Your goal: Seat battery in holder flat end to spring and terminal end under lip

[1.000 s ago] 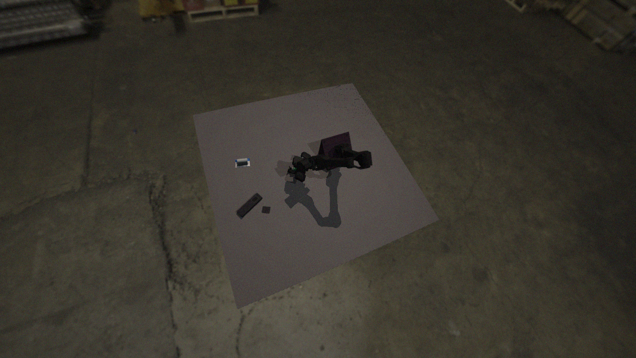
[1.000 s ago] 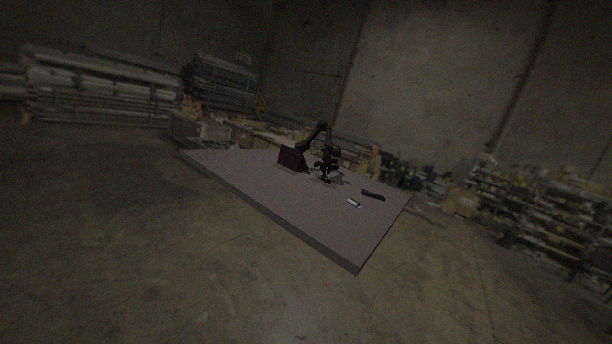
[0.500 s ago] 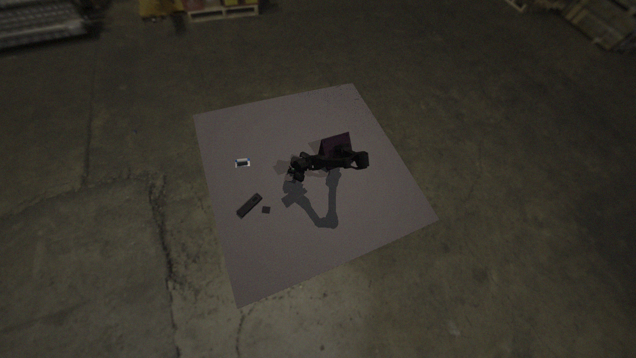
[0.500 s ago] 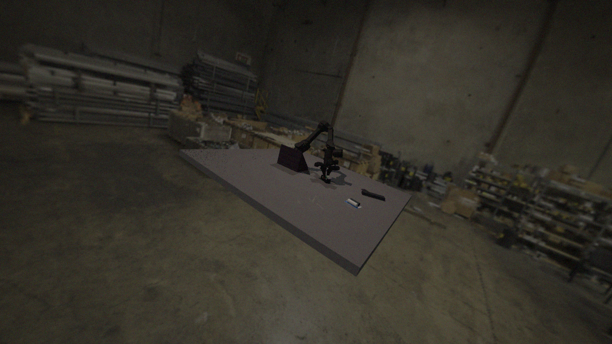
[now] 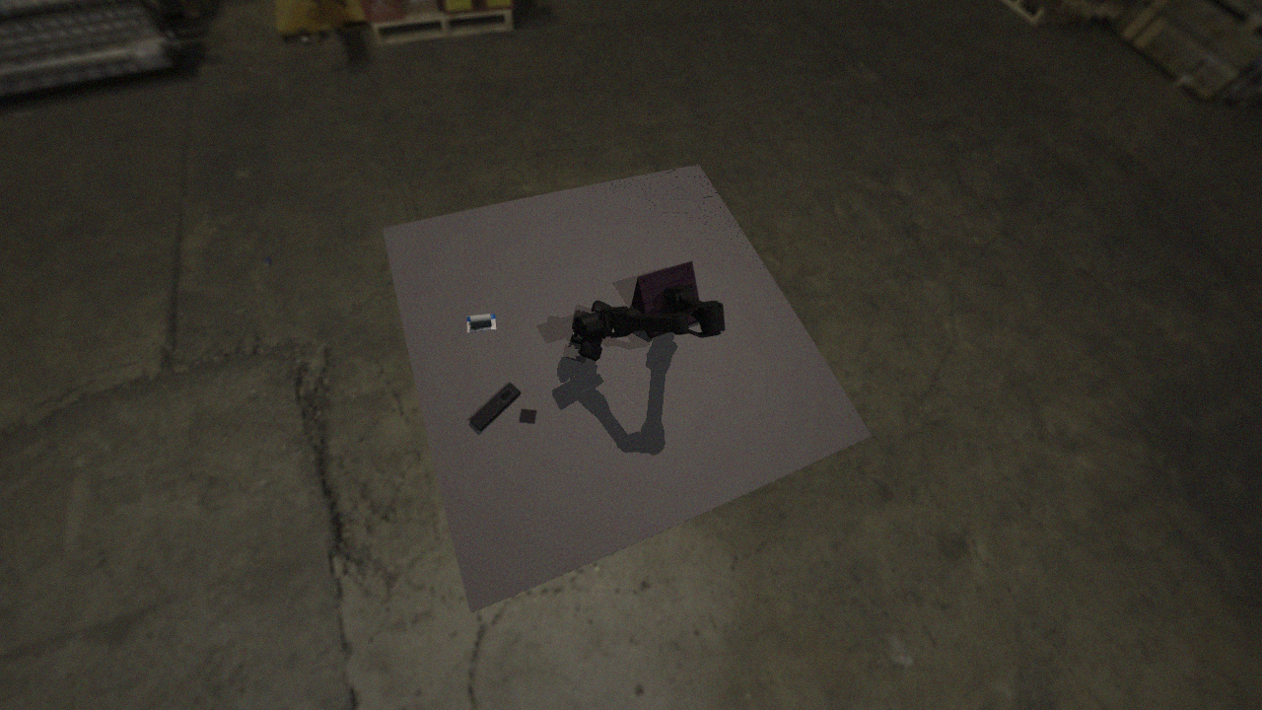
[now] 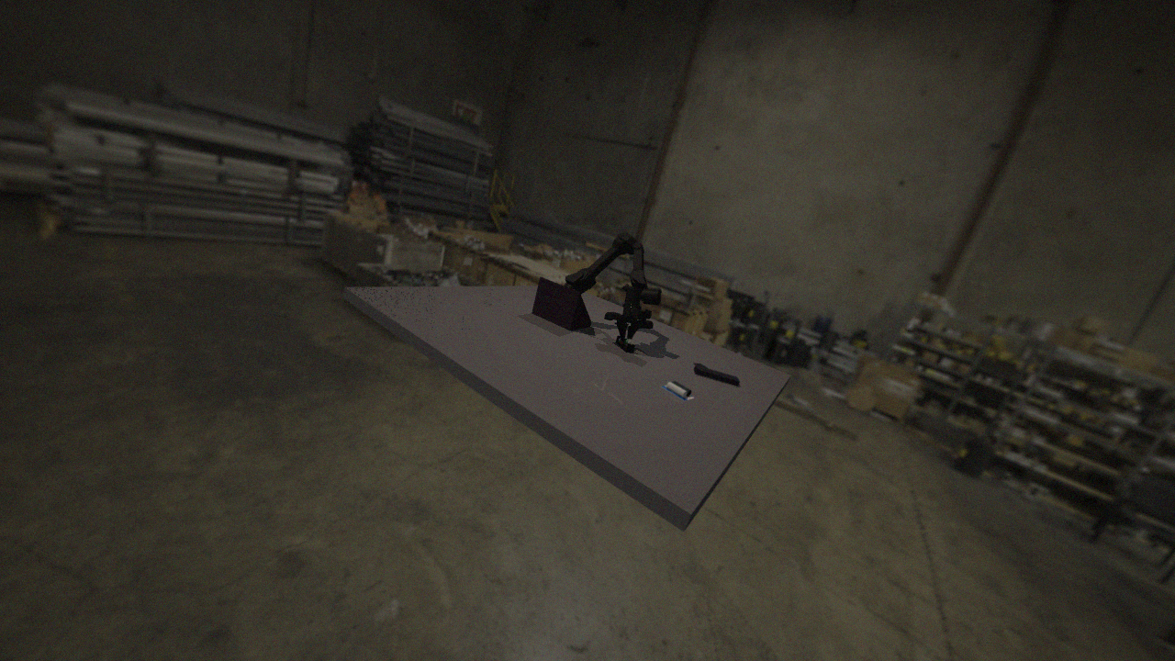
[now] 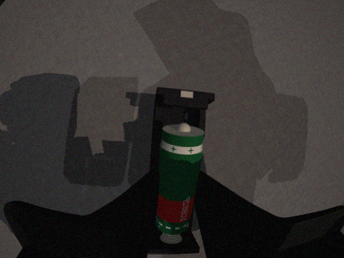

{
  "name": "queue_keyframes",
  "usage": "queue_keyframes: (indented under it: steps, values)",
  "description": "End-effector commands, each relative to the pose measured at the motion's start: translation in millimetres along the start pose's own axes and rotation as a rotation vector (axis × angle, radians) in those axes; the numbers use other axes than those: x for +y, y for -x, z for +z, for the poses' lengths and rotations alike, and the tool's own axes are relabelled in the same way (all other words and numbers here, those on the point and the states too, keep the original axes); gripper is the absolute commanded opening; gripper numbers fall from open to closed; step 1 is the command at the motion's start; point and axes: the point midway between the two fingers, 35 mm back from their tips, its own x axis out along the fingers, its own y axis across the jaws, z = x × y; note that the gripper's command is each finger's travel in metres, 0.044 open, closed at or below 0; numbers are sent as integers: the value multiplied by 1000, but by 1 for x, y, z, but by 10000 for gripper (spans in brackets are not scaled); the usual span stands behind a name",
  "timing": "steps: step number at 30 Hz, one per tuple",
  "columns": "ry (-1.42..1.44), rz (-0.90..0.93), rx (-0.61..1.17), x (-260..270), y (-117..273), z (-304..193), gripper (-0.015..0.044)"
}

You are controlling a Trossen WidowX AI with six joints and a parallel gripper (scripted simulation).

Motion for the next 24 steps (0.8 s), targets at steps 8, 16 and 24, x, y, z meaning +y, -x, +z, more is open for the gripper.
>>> queue_keyframes:
  steps: [8, 16, 24]
  values:
    - [7, -17, 82, -2, -5, -2, 66]
    - [10, -22, 128, -2, -7, -1, 66]
    - [12, -26, 174, -2, -8, 0, 66]
